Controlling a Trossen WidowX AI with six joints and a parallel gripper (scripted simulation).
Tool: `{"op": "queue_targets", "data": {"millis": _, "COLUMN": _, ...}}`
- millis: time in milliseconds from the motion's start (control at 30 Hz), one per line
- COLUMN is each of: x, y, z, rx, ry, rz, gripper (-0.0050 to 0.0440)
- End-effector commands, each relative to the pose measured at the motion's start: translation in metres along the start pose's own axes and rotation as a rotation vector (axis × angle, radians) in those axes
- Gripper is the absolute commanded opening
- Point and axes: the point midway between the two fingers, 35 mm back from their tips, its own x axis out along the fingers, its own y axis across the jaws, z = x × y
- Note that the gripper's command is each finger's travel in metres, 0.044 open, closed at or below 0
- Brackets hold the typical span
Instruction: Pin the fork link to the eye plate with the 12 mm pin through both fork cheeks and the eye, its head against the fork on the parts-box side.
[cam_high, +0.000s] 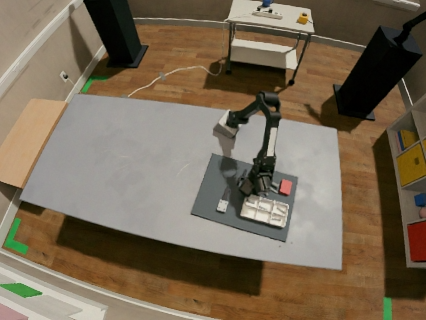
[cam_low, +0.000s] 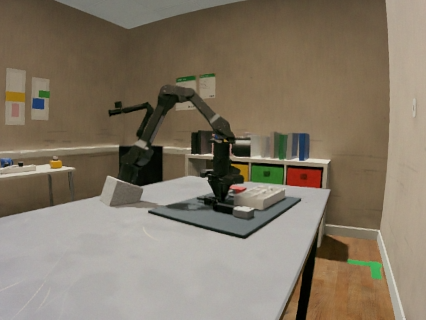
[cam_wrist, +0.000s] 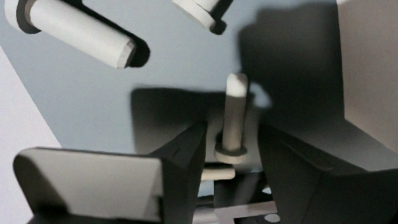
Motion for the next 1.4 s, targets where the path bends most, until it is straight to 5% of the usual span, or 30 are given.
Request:
{"op": "queue_targets", "data": {"millis": 0, "x": -0.0015, "y": -0.0002, "z": 0.0009, "rx": -0.002, "ry": -0.003, "rz": -0.008, "gripper": 0.014}}
{"op": "queue_targets", "data": {"millis": 100, "x": -0.0015, "y": -0.0002, "z": 0.0009, "rx": -0.002, "ry": -0.003, "rz": -0.008, "gripper": 0.014}}
{"op": "queue_targets", "data": {"millis": 133, "x": -0.0015, "y": -0.0002, "z": 0.0009, "rx": -0.002, "ry": -0.003, "rz": -0.008, "gripper": -0.005}}
{"op": "queue_targets", "data": {"millis": 1367, "x": -0.0021, "y": -0.0002, "z": 0.0012, "rx": -0.002, "ry": -0.004, "rz": -0.008, "gripper": -0.005}}
